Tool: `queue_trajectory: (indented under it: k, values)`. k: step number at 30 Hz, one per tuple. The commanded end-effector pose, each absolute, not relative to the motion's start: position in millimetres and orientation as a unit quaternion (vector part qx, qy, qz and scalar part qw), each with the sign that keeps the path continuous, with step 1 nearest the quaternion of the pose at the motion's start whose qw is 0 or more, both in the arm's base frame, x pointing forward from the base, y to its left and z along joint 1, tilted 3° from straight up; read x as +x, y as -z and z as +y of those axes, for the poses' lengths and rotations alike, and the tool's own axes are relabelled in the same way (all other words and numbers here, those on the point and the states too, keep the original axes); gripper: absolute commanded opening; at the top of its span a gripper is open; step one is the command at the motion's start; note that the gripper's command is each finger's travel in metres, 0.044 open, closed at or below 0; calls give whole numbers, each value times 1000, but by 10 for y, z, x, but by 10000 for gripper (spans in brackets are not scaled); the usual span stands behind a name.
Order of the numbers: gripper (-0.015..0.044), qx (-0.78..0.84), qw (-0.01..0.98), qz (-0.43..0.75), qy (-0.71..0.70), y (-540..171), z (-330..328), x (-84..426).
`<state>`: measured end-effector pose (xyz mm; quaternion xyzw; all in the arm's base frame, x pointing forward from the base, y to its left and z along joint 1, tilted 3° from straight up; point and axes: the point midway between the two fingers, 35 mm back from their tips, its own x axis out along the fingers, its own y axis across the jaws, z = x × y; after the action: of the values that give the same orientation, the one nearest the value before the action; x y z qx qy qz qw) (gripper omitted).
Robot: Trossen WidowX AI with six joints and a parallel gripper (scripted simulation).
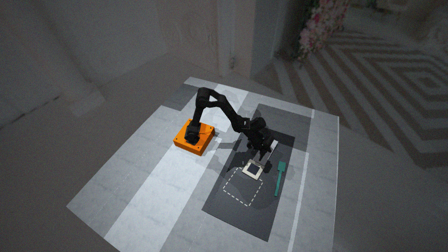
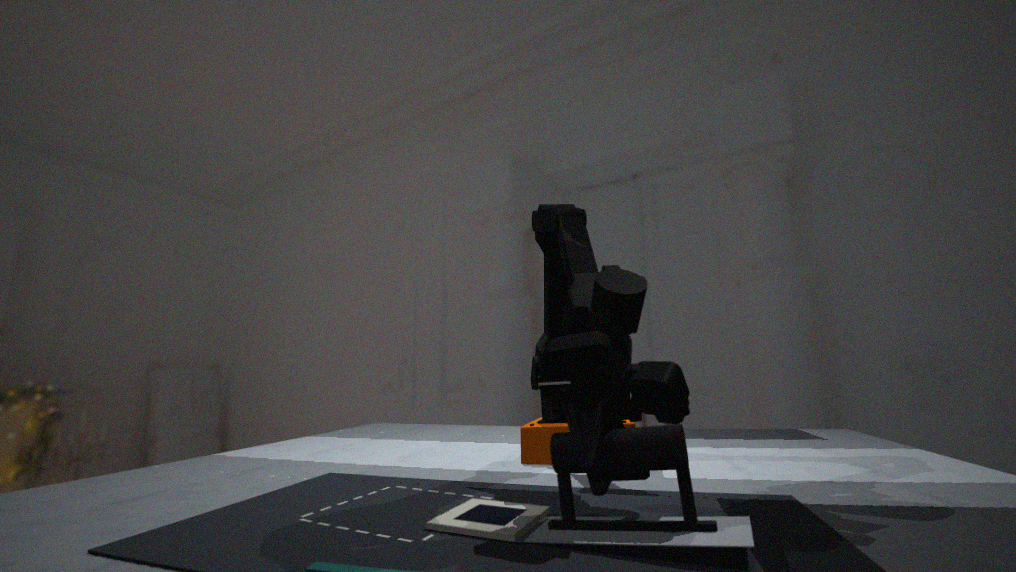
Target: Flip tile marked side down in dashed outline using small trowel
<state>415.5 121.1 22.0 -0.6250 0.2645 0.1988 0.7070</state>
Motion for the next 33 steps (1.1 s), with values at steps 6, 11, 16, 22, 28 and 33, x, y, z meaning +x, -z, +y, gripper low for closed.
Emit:
queue_trajectory:
  k: [6, 11, 16, 22, 28, 33]
  values:
    - [0, -626, 707, 269, -192, -225, 998, 4132]
    - [0, -626, 706, 269, -192, -226, 960, 4123]
    - [0, -645, 687, 278, -186, -271, 999, 4129]
    - [0, -659, 672, 285, -182, -425, 979, 4122]
    - [0, -660, 671, 285, -182, -574, 882, 4105]
    - [0, -660, 671, 285, -182, -673, 770, 4088]
